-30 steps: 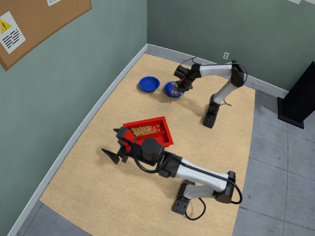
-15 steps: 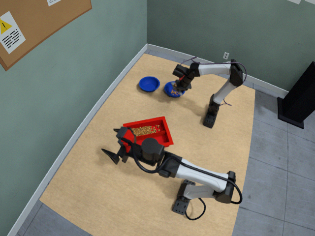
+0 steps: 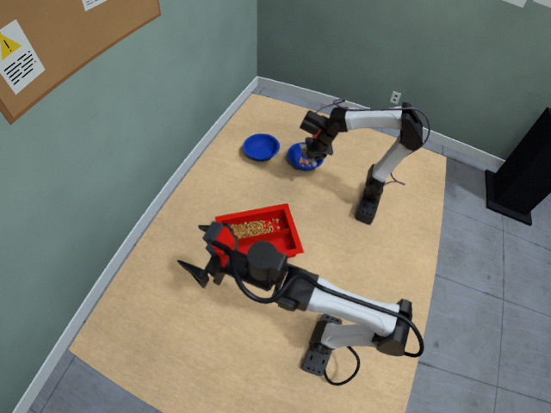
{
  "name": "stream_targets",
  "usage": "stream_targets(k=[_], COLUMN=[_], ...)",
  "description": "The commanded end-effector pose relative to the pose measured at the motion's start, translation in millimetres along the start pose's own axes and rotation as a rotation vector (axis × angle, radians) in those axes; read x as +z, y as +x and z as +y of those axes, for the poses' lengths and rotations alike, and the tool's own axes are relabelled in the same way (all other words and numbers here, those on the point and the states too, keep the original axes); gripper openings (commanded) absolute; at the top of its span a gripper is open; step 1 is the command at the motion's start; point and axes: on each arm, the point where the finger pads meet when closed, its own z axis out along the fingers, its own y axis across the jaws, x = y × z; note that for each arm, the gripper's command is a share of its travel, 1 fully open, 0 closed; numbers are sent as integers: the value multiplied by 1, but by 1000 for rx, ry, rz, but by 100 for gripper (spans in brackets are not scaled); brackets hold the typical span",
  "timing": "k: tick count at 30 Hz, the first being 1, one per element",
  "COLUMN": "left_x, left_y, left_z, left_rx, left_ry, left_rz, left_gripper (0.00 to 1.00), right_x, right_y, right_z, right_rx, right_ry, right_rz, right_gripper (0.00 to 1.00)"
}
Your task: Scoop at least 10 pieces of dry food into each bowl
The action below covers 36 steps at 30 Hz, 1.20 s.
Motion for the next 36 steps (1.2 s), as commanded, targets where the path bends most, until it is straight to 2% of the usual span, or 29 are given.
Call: stream_targets(k=[1, 15, 36], left_x=[-4, -4, -4], left_y=[-16, -16, -16], left_z=[0, 0, 0], left_rx=[-1, -1, -1], left_ry=[0, 0, 0], left_rz=[-40, -40, -40], left_gripper=[100, 100, 100], right_x=[-8, -14, -14], right_y=[-9, -12, -20], right_z=[9, 16, 25], right_rx=[57, 78, 226], right_ry=[-22, -54, -85], right_rz=[-6, -19, -1], right_gripper=[0, 0, 0])
